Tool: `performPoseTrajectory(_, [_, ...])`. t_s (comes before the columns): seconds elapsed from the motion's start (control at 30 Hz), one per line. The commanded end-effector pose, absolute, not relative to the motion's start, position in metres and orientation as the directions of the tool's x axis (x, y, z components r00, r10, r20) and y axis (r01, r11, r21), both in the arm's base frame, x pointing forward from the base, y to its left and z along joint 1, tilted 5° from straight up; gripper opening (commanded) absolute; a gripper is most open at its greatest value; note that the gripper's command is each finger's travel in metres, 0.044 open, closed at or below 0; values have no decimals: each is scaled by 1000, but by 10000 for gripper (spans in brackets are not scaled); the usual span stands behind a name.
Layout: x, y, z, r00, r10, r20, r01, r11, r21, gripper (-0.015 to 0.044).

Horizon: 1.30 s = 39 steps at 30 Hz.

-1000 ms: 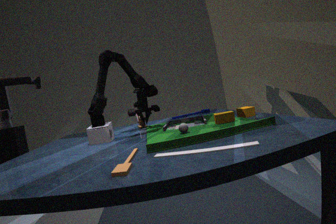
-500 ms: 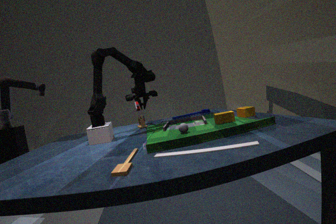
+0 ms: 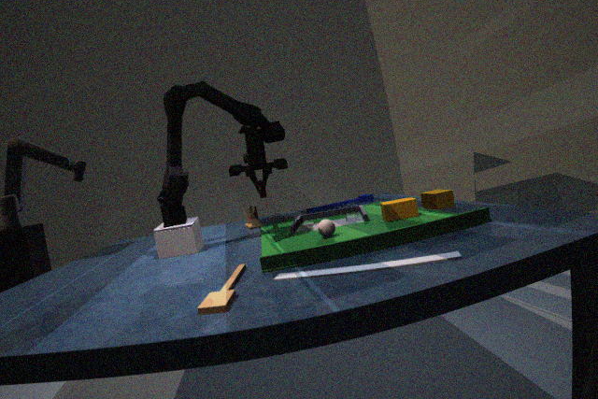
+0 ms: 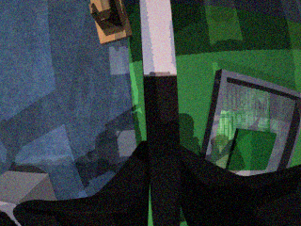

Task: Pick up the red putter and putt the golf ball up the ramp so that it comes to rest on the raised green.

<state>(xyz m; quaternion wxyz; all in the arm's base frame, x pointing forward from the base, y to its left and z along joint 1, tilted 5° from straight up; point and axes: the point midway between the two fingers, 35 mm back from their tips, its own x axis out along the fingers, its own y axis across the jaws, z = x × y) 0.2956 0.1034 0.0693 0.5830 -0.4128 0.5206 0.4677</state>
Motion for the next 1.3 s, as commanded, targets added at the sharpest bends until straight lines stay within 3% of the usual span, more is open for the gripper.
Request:
performPoseTrajectory(0.0, [304,83,78,33,99,-995,-946,325,1,0])
performPoseTrajectory(0.73, [301,-50,108,-14,-8,-1000,-592,806,2,0])
performPoseTrajectory(1.27, [262,-132,131,-85,-29,-996,-177,984,-14,0])
